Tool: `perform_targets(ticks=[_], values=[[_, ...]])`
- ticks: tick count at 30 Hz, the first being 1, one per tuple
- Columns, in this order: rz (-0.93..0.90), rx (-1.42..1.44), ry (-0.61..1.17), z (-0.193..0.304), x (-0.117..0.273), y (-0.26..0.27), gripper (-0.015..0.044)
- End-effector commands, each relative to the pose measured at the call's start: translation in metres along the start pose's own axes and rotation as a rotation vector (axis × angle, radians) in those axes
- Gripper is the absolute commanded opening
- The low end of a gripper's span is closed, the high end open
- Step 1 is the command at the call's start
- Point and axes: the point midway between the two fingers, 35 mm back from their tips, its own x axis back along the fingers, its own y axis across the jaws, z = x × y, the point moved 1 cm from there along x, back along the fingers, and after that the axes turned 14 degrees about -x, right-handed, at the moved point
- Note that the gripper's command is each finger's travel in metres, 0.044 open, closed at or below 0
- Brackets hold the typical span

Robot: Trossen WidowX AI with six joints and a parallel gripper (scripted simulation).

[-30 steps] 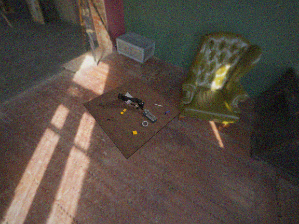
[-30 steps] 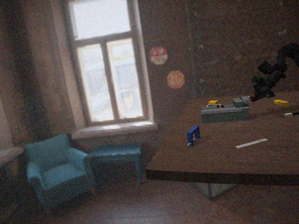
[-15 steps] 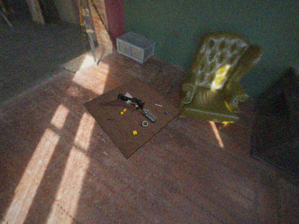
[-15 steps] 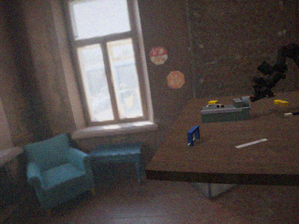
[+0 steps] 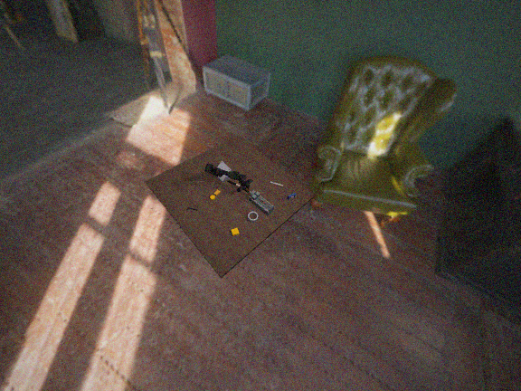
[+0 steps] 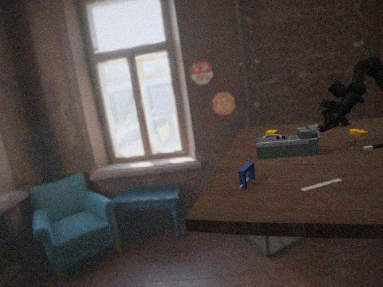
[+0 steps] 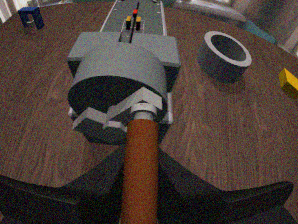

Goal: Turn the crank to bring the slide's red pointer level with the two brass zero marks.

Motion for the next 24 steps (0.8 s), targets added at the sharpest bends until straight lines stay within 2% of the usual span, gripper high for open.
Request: perform_targets(ticks=[1,24], values=[[0.022,-0.005,0.007,0.0020,-0.0041,-0.0080,0.0000],[0.023,-0.005,0.007,0.0084,-0.0115,-0.0141,0.0000]])
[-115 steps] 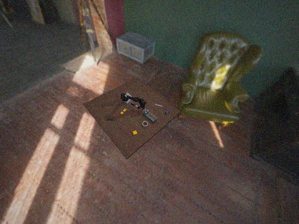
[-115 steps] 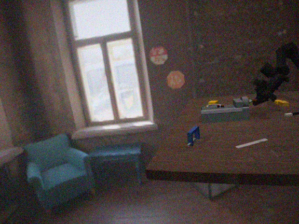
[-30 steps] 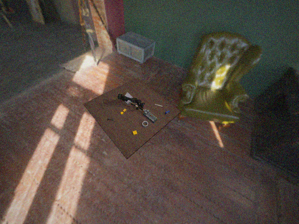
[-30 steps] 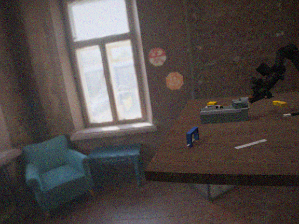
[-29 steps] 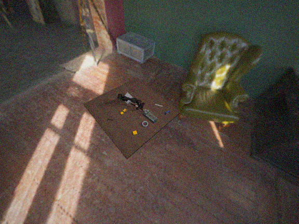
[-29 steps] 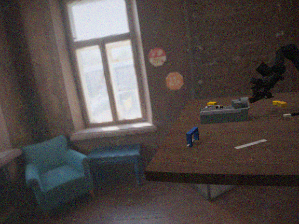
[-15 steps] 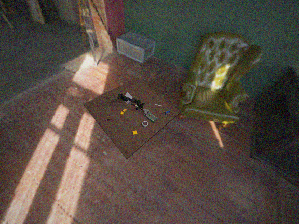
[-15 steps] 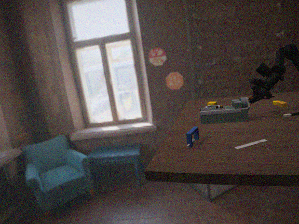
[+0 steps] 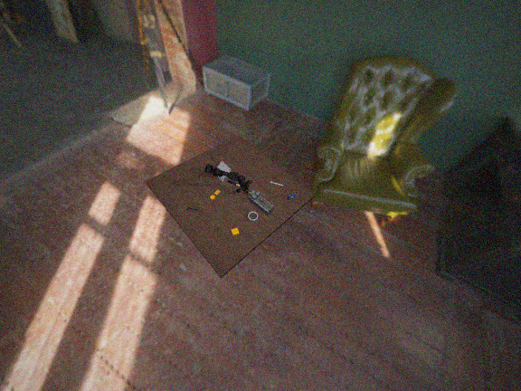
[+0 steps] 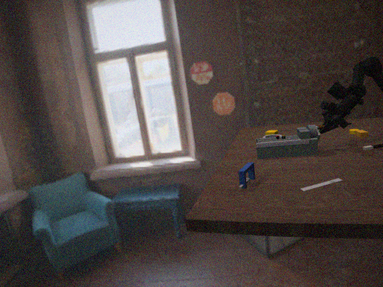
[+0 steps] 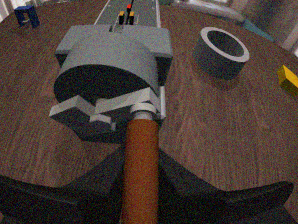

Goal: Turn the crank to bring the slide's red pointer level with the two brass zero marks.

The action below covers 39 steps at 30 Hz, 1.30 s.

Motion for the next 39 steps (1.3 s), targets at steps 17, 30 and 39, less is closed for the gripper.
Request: perform_targets(ticks=[17,30,39], values=[[0.013,-0.002,0.011,0.013,-0.015,-0.009,0.0000],[0.013,-0.002,0.011,0.018,-0.019,-0.008,0.0000],[0.013,-0.002,0.011,0.018,-0.019,-0.007,0.0000]])
